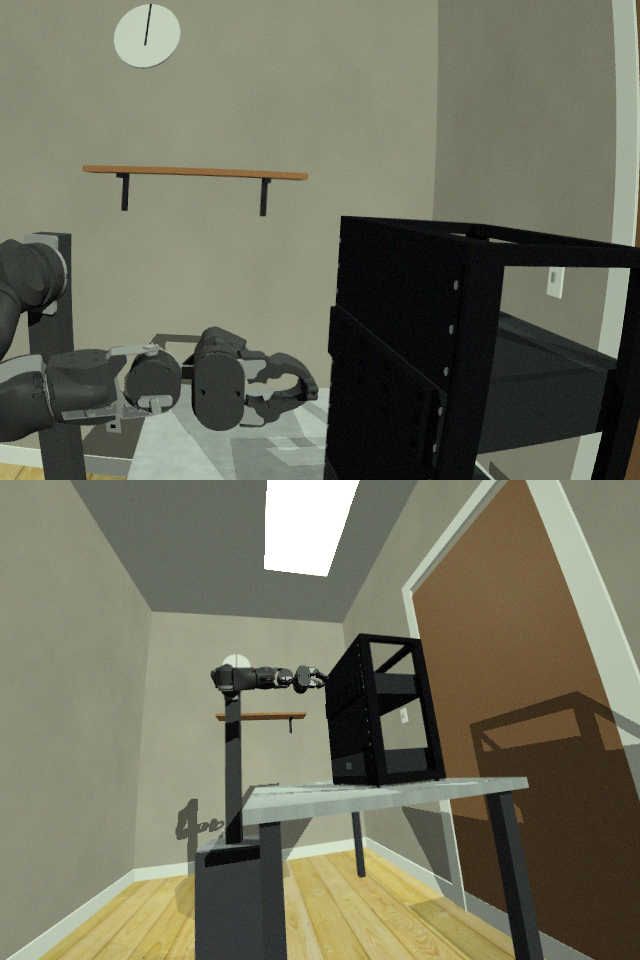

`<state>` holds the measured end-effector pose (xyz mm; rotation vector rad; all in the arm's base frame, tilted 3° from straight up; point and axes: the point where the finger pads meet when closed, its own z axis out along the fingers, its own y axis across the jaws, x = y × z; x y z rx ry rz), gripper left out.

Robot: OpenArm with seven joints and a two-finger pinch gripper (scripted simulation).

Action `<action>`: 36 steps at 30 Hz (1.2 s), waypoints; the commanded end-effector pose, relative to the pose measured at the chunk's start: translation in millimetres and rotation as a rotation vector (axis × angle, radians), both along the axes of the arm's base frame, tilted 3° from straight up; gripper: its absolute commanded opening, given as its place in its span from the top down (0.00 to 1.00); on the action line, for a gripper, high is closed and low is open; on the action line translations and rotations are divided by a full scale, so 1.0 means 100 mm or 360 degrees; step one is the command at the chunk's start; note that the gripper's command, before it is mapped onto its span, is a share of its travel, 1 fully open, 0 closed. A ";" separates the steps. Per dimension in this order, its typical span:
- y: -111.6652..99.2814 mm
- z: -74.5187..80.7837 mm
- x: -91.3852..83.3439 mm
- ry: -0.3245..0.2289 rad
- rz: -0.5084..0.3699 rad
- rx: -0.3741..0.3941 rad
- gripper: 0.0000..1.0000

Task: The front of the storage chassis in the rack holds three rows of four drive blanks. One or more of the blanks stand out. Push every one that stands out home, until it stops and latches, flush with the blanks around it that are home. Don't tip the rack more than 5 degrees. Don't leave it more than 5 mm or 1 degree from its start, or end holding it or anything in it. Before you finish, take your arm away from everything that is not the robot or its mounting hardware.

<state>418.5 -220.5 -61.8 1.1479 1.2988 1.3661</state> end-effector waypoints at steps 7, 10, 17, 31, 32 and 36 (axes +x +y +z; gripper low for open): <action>-0.02 0.03 -0.01 -0.0017 -0.0010 0.0005 1.00; -0.02 0.03 -0.01 -0.0017 -0.0010 0.0005 1.00; -0.02 0.03 -0.05 -0.0018 -0.0009 0.0005 1.00; -0.06 0.02 -0.24 -0.0019 -0.0009 0.0005 1.00; -0.06 0.02 -0.26 -0.0019 -0.0009 0.0005 1.00; -0.08 0.02 -0.35 -0.0019 -0.0009 0.0005 1.00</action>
